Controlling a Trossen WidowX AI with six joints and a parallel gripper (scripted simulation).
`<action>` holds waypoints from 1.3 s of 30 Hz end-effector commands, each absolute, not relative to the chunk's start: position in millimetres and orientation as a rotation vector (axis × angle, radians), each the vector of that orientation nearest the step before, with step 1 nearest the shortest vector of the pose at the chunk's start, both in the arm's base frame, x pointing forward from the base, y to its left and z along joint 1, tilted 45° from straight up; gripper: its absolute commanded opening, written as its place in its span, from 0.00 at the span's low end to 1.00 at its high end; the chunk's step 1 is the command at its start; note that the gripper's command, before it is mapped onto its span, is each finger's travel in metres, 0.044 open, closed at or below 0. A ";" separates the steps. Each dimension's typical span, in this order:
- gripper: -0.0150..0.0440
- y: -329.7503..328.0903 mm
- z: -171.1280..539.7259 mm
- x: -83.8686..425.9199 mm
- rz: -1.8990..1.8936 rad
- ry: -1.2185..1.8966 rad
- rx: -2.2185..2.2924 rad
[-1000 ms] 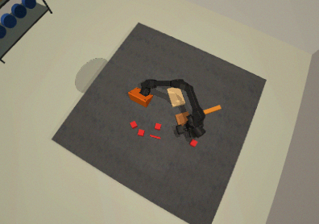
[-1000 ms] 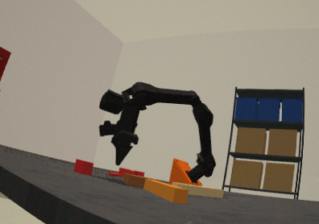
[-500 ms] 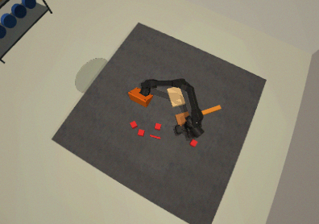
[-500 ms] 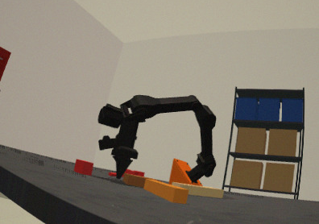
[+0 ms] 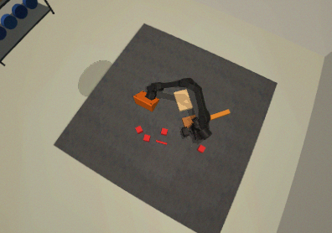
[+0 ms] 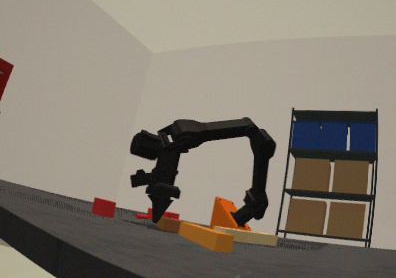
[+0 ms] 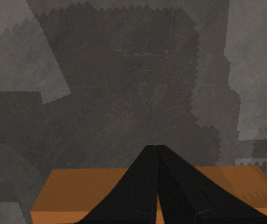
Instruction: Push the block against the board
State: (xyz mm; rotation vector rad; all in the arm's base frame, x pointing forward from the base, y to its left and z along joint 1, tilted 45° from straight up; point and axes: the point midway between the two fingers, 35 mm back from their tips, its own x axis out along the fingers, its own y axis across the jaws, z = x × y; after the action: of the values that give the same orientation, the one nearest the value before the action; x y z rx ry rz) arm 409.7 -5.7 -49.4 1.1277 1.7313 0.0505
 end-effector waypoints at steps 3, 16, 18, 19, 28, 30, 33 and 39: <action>0.25 1.9 -45.1 401.5 0.052 1.741 1.134; 0.25 10.9 -35.9 385.8 0.052 1.742 1.134; 0.25 12.3 -34.6 383.2 0.052 1.742 1.135; 0.25 13.0 -33.9 381.9 0.052 1.742 1.135; 0.25 19.2 -28.3 369.9 0.052 1.743 1.135; 0.25 19.8 -27.8 368.7 0.052 1.743 1.135; 0.25 18.7 -28.8 370.7 0.052 1.743 1.135; 0.25 14.7 -32.8 378.4 0.052 1.742 1.135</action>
State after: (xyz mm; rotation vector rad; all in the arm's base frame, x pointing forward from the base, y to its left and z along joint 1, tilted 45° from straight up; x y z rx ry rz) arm 375.2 15.6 -29.0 1.1297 1.7365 0.0509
